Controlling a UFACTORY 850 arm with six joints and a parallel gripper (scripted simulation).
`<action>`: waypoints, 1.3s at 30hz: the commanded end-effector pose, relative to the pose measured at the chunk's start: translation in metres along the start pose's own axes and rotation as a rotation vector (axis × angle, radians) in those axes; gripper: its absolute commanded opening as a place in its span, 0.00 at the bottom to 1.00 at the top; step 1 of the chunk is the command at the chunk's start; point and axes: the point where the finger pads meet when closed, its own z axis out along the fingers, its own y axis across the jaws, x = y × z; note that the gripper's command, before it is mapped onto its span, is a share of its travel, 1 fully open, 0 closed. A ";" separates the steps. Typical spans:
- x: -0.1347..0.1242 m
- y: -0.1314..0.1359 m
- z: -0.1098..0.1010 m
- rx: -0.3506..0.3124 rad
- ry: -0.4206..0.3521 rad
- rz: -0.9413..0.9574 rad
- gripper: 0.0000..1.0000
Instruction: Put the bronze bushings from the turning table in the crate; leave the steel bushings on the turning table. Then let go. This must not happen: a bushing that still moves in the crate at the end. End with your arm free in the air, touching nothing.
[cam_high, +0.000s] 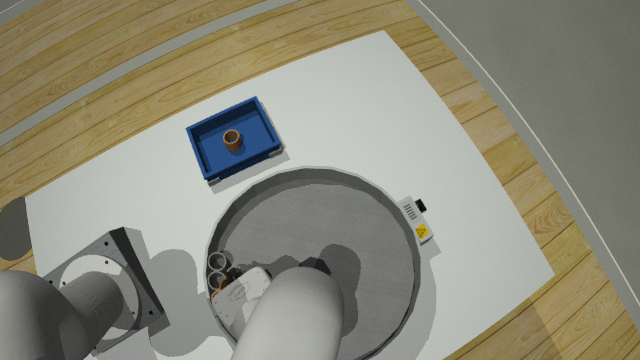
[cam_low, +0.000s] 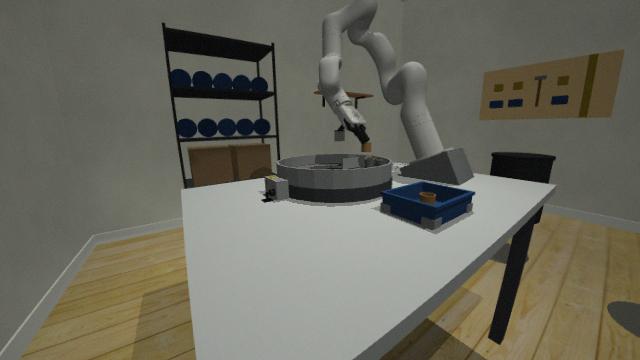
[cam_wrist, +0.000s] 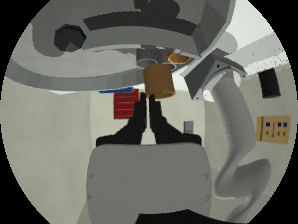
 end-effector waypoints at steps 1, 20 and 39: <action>-0.005 -0.001 -0.007 0.000 0.001 0.000 0.00; -0.008 -0.002 -0.005 0.000 0.001 0.000 0.00; -0.084 -0.045 0.059 0.000 0.001 0.000 0.00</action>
